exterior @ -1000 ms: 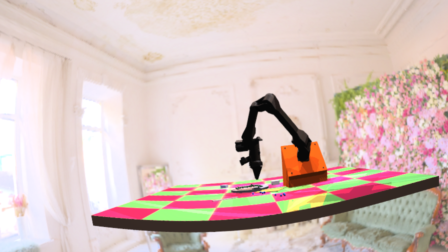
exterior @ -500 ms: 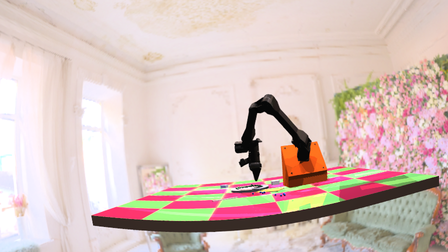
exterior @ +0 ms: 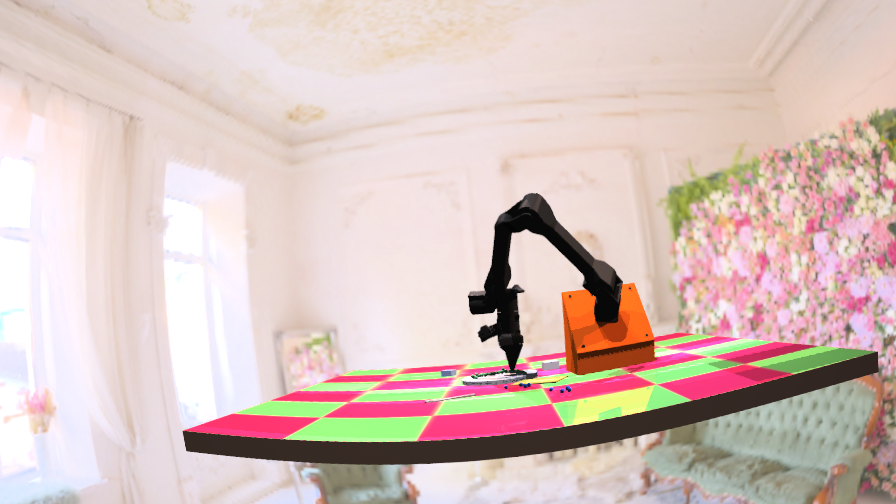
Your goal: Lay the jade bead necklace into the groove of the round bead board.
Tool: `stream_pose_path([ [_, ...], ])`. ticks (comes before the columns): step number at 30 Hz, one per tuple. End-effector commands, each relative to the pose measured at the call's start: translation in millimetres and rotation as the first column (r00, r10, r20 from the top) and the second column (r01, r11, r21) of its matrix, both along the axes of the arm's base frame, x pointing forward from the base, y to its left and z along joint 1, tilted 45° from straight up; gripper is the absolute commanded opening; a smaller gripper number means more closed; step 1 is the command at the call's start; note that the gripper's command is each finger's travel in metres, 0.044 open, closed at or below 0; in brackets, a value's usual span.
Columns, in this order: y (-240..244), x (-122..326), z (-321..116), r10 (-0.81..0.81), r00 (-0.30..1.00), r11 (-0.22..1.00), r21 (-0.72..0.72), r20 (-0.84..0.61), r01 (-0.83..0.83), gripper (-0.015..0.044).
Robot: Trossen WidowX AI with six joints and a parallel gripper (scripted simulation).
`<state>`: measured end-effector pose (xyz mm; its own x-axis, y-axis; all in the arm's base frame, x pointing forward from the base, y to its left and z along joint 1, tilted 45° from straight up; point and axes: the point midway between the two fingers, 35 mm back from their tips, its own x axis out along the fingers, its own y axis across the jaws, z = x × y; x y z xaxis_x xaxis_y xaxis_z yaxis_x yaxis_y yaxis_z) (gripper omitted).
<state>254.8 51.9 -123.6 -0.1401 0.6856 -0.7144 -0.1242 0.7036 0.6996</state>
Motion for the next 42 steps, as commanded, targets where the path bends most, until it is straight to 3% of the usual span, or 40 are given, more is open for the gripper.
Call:
stream_pose_path([
  [1,6.3,-5.5,-5.5,-0.004,1.000,1.000,0.007,-0.015,0.005,0.0380],
  [8,7.0,-5.8,-6.2,-0.005,1.000,1.000,0.007,-0.016,0.005,0.0380],
  [20,5.4,-3.5,-5.3,0.000,1.000,1.000,0.002,-0.008,0.000,0.0065],
  [30,5.4,-3.5,-5.3,0.000,1.000,1.000,0.002,-0.008,0.000,0.0000],
  [42,5.4,-3.5,-5.3,0.000,1.000,1.000,0.002,-0.008,0.000,0.0000],
])
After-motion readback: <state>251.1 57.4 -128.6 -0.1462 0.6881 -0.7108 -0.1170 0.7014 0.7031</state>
